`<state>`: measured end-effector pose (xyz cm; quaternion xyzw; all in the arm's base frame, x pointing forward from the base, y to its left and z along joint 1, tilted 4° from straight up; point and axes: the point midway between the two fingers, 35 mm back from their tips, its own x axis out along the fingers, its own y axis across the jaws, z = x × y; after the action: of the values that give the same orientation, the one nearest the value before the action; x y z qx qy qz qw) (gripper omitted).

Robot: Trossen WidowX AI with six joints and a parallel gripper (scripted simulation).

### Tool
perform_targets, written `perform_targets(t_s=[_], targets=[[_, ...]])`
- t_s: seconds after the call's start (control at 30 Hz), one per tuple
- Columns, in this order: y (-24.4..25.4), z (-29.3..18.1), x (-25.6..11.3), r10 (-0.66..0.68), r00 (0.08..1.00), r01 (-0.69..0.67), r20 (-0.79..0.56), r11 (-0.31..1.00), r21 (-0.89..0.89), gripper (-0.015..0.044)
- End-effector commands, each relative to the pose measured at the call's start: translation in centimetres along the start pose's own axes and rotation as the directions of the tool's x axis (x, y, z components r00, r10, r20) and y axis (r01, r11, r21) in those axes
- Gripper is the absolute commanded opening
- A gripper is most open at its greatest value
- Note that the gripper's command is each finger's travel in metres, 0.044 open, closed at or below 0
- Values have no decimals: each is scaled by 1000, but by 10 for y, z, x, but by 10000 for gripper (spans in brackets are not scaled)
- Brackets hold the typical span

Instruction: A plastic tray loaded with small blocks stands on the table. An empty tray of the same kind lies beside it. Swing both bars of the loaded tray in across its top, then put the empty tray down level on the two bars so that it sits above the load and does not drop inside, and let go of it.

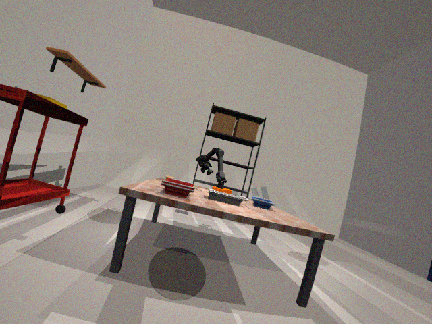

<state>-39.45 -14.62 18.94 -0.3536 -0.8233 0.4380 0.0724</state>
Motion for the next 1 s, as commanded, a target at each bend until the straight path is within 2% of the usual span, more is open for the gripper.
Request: perform_targets(t_s=[0.0, 0.37, 0.97], targets=[[0, 0, 0, 0, 1000, 0, 0, 1000, 0, 374], [0, 0, 0, 0, 1000, 0, 0, 1000, 0, 86], [0, 0, 0, 0, 1000, 0, 0, 1000, 0, 86]])
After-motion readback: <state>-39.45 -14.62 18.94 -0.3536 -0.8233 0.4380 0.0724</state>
